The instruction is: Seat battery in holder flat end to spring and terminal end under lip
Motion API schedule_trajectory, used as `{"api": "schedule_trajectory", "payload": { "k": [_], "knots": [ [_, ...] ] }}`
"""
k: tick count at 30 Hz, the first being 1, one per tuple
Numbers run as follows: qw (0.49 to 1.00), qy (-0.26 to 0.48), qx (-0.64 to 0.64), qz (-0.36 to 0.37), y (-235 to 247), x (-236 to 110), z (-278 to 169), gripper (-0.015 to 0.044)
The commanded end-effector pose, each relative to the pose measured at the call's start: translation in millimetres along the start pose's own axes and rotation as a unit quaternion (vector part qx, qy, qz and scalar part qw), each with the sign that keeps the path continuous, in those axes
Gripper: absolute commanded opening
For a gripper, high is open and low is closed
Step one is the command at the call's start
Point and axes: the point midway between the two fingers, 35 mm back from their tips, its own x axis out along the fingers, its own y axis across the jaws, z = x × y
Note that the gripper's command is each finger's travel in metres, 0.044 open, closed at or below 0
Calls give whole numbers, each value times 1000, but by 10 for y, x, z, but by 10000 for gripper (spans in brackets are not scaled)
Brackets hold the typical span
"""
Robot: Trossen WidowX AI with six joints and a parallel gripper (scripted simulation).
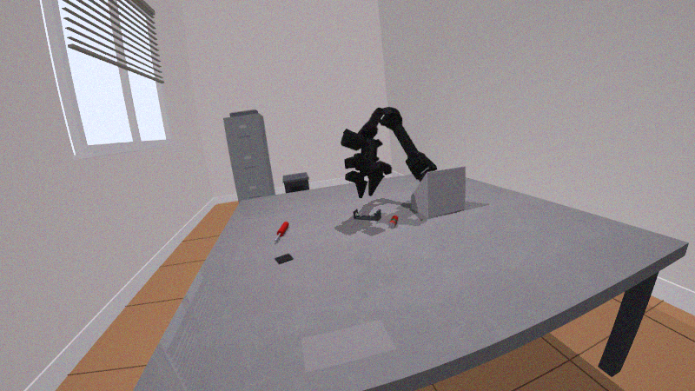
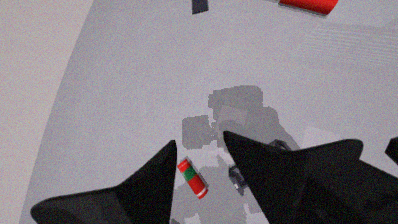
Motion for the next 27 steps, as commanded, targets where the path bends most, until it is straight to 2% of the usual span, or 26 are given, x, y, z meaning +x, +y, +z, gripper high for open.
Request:
{"api": "schedule_trajectory", "payload": {
  "k": [1,5,7,27],
  "knots": [
    [989,102,-101,-24,236,186,-309,236],
    [945,223,-230,-62,416,322,-715,236],
    [924,259,-272,-76,449,344,-836,236],
    [921,263,-277,-78,384,553,-945,236]
  ]
}}
